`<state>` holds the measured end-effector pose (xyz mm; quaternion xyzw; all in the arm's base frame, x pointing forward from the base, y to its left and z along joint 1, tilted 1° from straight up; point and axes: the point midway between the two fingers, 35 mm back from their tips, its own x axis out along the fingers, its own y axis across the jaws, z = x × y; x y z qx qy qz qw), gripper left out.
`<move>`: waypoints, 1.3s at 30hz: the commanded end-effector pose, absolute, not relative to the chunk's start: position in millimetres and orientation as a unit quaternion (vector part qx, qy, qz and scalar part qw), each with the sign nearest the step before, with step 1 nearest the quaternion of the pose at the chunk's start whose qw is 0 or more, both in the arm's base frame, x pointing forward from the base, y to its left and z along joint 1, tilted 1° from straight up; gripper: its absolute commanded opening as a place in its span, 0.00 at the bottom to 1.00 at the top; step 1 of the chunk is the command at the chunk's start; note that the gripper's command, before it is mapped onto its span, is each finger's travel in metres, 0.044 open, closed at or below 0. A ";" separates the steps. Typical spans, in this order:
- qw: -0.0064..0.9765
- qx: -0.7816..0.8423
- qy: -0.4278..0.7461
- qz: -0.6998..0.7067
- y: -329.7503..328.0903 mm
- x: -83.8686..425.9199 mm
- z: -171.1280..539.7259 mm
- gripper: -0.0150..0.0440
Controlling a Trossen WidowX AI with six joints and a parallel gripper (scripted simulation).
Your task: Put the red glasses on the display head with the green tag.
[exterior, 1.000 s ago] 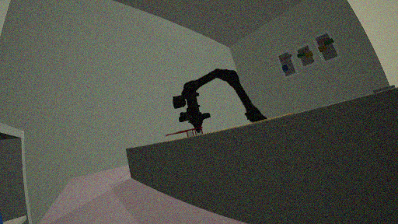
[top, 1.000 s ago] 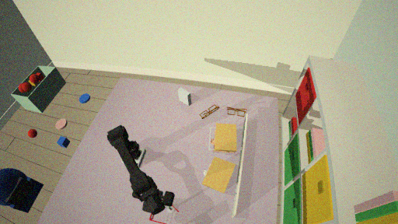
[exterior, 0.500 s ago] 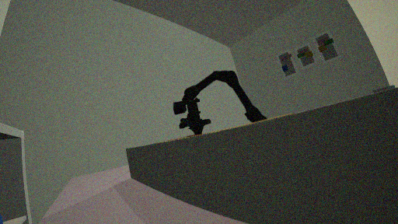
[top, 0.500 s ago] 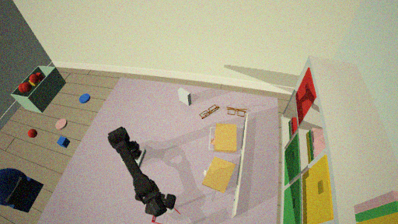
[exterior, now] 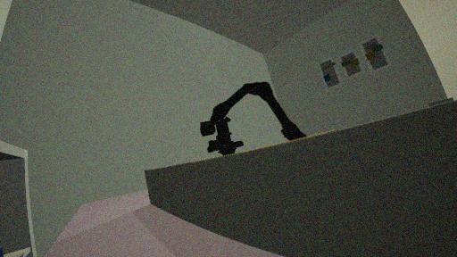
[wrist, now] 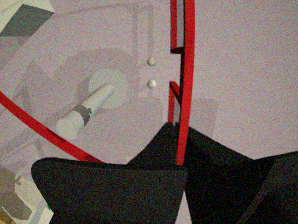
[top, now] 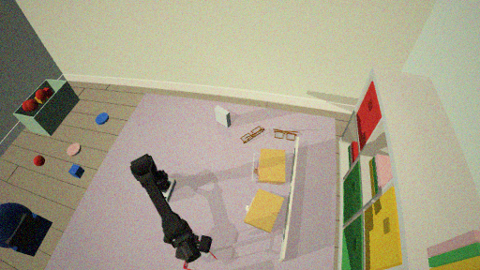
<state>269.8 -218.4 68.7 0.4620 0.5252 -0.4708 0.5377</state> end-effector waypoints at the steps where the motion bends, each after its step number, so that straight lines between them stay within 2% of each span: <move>1: 0.540 0.459 0.525 -0.472 -223.8 267.6 68.4 0.25; 39: 0.540 0.458 0.524 -0.473 -250.2 259.3 69.4 0.25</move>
